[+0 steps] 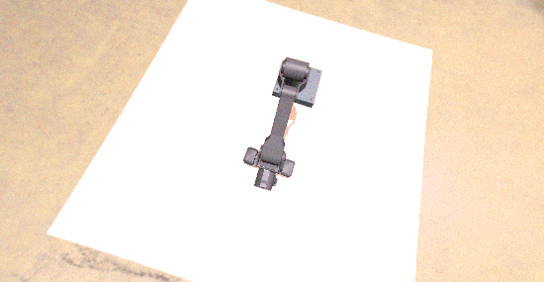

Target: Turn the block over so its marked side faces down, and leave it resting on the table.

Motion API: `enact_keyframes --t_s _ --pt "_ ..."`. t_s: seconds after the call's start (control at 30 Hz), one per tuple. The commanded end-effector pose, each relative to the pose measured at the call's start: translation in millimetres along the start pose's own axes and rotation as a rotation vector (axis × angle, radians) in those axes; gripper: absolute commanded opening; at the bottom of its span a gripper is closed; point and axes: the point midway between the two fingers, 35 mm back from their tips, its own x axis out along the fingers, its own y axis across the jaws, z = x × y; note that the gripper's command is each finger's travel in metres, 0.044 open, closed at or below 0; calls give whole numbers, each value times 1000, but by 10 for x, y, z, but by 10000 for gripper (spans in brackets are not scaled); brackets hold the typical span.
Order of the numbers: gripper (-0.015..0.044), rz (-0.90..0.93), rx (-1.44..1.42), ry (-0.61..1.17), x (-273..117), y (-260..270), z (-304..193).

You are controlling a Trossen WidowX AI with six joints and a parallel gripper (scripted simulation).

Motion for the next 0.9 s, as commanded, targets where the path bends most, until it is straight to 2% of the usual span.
enact_keyframes --t_s 0.0,0.6,0.77,0.87 --pt "263 4 1 -2 5 5 3" --pt "143 4 1 -2 5 5 3" --pt "11 4 1 -2 -246 4 6" --pt "0 4 1 -2 -296 4 4"
